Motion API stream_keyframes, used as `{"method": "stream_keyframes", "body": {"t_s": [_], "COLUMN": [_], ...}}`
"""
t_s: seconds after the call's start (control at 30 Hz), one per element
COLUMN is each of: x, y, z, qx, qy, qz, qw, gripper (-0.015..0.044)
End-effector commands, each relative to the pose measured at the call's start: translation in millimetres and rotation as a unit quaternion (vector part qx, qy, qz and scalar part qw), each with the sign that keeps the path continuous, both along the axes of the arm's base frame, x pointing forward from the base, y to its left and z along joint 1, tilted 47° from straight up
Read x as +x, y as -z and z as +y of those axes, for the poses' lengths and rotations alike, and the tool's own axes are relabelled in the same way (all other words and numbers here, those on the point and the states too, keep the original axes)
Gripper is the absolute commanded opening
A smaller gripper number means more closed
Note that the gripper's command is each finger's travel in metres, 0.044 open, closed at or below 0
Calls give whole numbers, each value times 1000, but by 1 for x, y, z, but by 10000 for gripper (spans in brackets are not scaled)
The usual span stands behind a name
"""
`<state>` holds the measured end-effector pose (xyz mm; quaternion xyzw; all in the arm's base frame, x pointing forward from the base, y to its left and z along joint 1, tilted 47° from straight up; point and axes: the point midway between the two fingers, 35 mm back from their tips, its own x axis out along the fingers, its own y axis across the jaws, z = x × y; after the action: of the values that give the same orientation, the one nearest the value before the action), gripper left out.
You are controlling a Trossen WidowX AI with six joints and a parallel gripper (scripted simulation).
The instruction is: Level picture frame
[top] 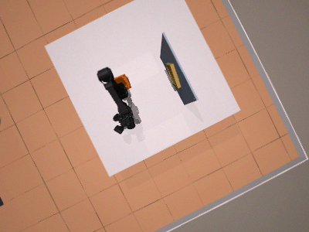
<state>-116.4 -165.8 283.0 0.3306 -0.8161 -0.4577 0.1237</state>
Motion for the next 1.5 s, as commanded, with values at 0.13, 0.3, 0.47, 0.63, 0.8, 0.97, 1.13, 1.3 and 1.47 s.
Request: {"method": "stream_keyframes", "body": {"t_s": [0.13, 0.3, 0.47, 0.63, 0.8, 0.97, 1.13, 1.3, 1.47], "x": [76, 134, 198, 260, 314, 355, 378, 382, 382], "y": [3, 2, 2, 4, 5, 7, 9, 11, 11], "z": [-45, -54, -48, -23, 20, 77, 146, 209, 212], "qx": [48, 67, 64, 44, 10, -40, -102, -165, -168], "qy": [-214, -348, -477, -592, -690, -767, -821, -850, -851], "qz": [65, 131, 189, 245, 298, 344, 381, 403, 403], "qw": [973, 926, 856, 766, 660, 540, 412, 297, 293], "gripper": [260, 260, 260, 260, 260, 260, 260, 260, 260]}}
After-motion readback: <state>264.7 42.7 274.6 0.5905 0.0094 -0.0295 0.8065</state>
